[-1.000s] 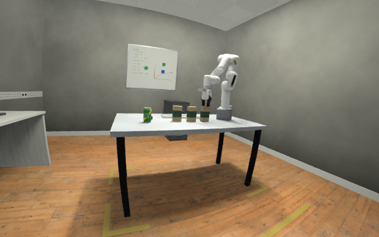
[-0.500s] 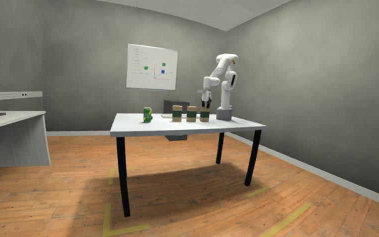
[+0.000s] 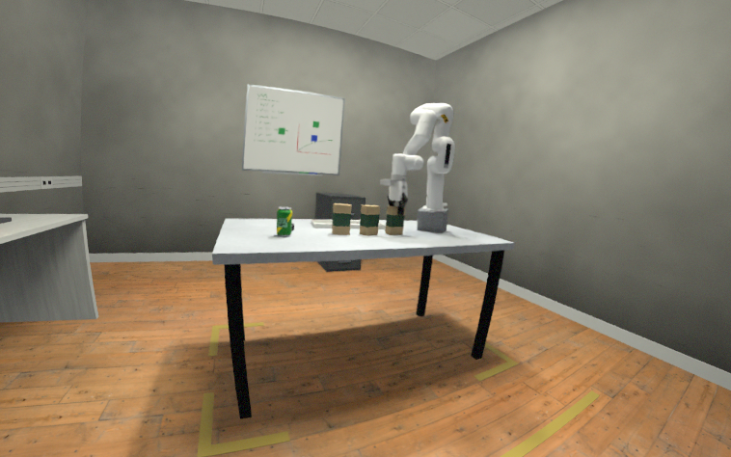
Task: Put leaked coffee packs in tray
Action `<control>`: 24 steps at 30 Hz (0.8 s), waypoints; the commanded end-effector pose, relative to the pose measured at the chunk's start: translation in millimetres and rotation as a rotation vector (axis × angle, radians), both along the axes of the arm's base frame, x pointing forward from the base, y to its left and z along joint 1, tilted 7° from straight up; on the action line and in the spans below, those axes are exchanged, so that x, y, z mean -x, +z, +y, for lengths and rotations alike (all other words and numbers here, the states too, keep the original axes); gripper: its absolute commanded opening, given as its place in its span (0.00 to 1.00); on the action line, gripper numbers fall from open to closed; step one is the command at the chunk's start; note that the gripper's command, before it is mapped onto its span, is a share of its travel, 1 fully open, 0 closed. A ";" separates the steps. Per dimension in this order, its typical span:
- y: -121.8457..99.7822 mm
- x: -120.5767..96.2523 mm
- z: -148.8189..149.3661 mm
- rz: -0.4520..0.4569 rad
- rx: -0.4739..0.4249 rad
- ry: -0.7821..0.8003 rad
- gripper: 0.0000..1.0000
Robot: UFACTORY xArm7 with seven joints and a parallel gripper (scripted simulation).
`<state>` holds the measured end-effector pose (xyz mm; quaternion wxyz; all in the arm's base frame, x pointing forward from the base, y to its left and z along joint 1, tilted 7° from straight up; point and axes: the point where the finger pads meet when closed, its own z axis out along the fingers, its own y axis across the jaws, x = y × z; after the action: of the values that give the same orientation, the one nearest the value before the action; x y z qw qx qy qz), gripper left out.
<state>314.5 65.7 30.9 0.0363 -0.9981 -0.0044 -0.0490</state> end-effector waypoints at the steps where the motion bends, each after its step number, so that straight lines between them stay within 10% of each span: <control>1: -5.0 -2.3 0.3 -0.003 0.002 -0.001 0.86; 19: -7.0 -2.5 0.5 -0.003 0.001 -0.001 0.86; 20: -7.0 -2.5 0.5 -0.003 0.001 -0.001 0.26; 24: -7.0 -2.5 0.5 -0.003 0.001 -0.001 0.26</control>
<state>315.9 66.0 23.2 0.0354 -0.9981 -0.0041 -0.0493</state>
